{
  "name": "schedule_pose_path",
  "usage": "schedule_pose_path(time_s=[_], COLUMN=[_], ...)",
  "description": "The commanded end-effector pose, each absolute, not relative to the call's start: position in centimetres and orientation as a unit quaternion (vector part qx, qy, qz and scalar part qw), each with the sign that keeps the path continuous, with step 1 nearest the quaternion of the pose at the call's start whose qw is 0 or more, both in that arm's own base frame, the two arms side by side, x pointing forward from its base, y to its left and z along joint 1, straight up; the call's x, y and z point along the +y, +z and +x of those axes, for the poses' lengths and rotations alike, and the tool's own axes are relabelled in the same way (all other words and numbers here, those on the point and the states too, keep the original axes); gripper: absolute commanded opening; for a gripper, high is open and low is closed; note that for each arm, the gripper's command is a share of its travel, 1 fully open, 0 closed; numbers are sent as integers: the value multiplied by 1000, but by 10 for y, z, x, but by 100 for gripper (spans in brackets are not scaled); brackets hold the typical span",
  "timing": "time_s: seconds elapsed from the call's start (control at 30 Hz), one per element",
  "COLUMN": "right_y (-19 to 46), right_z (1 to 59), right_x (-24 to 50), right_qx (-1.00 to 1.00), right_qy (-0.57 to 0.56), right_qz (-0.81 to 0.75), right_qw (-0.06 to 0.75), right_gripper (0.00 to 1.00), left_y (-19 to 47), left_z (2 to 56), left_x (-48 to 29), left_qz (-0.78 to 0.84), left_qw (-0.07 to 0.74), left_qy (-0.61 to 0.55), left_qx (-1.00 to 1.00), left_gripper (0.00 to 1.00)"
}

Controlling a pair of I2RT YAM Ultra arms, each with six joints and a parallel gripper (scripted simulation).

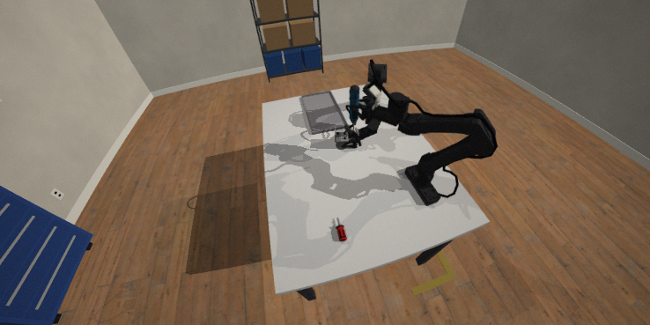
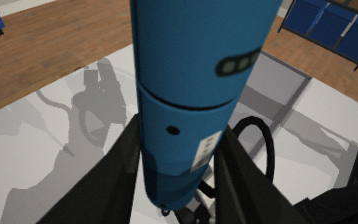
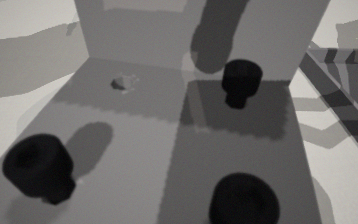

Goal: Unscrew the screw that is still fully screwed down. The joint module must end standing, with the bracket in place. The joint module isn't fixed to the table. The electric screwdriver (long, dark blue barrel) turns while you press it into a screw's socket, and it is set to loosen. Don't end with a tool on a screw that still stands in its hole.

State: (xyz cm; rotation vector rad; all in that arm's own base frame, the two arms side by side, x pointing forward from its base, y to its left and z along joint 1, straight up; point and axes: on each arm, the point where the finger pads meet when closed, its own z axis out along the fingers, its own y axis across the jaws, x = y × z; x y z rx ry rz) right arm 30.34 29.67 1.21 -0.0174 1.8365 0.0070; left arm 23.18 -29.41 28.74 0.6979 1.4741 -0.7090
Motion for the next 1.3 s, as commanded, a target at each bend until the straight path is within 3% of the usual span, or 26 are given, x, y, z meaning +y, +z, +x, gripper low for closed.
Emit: schedule_pose_path(time_s=[0.0, 0.4, 0.57, 0.97, 1.13, 1.27], right_y=[16, 16, 16, 16, 16, 16], right_z=[304, 304, 304, 304, 304, 304], right_x=[297, 297, 297, 297, 297, 297], right_qx=[792, 792, 792, 792, 792, 792], right_qy=[6, 6, 6, 6, 6, 6], right_qz=[-2, -2, -2, -2, -2, -2], right_qw=[610, 610, 610, 610, 610, 610], right_gripper=[59, 59, 59, 59, 59, 59], left_y=[341, 266, 286, 241, 258, 236], left_z=[231, 273, 270, 304, 301, 315], left_x=[-296, -273, -269, -241, -241, -229], left_qz=[284, 241, 234, 164, 162, 132], left_qw=[678, 583, 604, 536, 555, 528], left_qy=[-329, -291, -301, -268, -278, -260], left_qx=[593, 719, 700, 783, 767, 798], left_gripper=[42, 42, 42, 42, 42, 42])
